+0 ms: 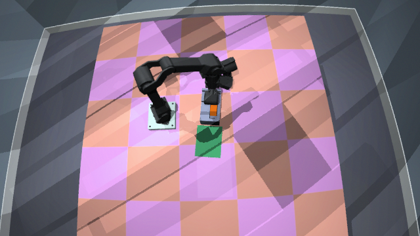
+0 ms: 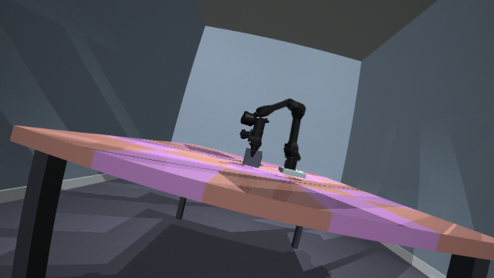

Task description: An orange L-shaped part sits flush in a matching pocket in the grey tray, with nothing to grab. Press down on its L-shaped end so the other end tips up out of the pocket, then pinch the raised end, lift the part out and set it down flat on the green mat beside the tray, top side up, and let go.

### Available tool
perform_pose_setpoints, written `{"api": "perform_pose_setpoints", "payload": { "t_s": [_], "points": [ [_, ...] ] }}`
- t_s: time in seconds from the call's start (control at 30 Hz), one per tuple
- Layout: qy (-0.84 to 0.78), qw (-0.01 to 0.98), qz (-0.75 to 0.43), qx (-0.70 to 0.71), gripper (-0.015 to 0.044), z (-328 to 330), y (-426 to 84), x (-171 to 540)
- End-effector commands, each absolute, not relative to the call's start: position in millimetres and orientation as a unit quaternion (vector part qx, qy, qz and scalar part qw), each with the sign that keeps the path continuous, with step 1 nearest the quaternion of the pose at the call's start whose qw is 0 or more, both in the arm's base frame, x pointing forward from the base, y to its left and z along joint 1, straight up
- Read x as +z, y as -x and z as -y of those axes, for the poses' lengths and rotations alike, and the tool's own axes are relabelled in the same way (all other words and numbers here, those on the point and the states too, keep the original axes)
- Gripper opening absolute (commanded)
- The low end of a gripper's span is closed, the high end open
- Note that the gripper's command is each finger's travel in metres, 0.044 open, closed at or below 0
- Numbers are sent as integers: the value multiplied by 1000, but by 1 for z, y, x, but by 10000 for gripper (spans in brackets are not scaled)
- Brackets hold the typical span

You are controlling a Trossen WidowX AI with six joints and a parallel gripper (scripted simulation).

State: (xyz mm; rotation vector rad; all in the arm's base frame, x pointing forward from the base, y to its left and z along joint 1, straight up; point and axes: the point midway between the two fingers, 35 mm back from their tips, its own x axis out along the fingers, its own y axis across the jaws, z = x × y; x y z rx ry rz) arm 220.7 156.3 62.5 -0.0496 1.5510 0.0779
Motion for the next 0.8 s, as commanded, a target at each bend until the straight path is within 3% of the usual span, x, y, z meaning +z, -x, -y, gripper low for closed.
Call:
{"api": "perform_pose_setpoints", "payload": {
  "t_s": [0.0,0.23,0.77],
  "points": [
    [22,715,-698,33,180,-157,-223,77],
    [22,715,-698,32,180,-145,-220,157],
    [20,714,-699,32,180,-146,-220,156]
  ]
}}
